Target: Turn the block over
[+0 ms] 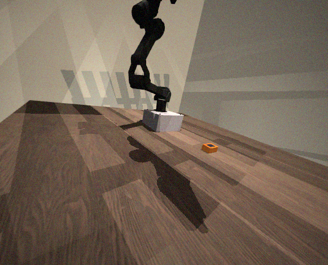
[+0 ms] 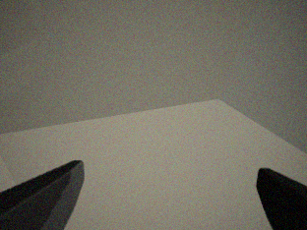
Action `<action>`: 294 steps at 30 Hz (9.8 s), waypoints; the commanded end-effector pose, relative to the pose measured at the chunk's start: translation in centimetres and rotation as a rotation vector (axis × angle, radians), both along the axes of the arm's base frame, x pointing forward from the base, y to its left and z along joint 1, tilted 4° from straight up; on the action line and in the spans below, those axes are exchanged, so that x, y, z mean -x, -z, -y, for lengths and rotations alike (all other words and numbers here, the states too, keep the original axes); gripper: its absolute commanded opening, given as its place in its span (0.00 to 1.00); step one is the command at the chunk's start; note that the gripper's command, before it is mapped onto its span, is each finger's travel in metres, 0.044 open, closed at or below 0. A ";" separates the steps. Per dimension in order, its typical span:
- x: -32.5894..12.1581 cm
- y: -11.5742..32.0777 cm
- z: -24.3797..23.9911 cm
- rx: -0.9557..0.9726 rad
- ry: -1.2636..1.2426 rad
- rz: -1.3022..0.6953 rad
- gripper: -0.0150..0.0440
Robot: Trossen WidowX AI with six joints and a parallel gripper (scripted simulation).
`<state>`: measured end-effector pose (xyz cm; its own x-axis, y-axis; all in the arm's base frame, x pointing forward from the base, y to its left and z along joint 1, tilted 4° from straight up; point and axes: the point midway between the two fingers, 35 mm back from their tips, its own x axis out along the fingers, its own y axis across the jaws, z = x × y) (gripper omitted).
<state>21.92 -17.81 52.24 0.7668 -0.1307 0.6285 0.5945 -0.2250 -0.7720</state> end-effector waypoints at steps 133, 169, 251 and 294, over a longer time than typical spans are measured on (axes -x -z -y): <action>-15.2 58.2 -24.0 2.812 -1.235 2.247 0.71; -15.5 55.9 -24.2 2.939 -1.111 2.247 0.25; -14.1 58.9 -24.0 3.937 0.772 1.632 0.25; -14.1 58.9 -24.0 3.937 0.772 1.632 1.00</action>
